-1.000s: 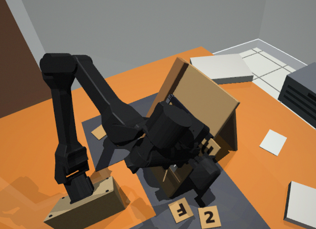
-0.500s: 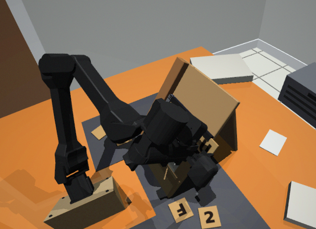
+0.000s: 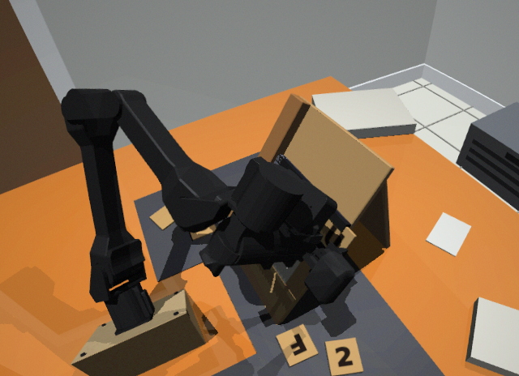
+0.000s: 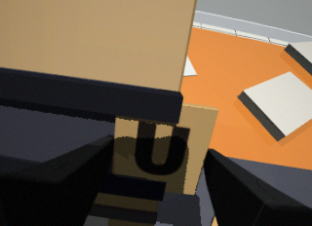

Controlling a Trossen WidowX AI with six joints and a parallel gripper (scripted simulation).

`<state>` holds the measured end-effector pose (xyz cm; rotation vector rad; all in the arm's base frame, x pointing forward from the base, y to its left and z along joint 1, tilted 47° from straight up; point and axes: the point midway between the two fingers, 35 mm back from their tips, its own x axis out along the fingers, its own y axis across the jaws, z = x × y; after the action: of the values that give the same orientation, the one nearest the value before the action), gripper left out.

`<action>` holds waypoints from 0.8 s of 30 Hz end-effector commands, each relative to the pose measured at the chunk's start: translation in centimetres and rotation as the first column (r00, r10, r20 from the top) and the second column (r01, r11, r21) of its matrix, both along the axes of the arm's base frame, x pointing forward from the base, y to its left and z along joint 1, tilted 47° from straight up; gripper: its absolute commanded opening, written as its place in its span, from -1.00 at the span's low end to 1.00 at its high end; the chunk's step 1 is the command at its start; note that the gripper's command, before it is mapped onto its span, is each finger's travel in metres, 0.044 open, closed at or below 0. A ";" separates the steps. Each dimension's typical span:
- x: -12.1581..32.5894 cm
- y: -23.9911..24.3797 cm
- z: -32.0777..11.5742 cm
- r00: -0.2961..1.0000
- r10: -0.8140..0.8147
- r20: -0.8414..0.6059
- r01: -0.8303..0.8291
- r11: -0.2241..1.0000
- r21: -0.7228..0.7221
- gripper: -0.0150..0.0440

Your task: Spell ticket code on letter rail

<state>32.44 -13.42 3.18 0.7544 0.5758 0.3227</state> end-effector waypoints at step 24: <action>-0.1 0.8 0.9 1.000 -0.004 -0.002 0.004 1.000 0.000 -0.49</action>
<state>32.37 -12.67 3.98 0.7542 0.5755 0.3228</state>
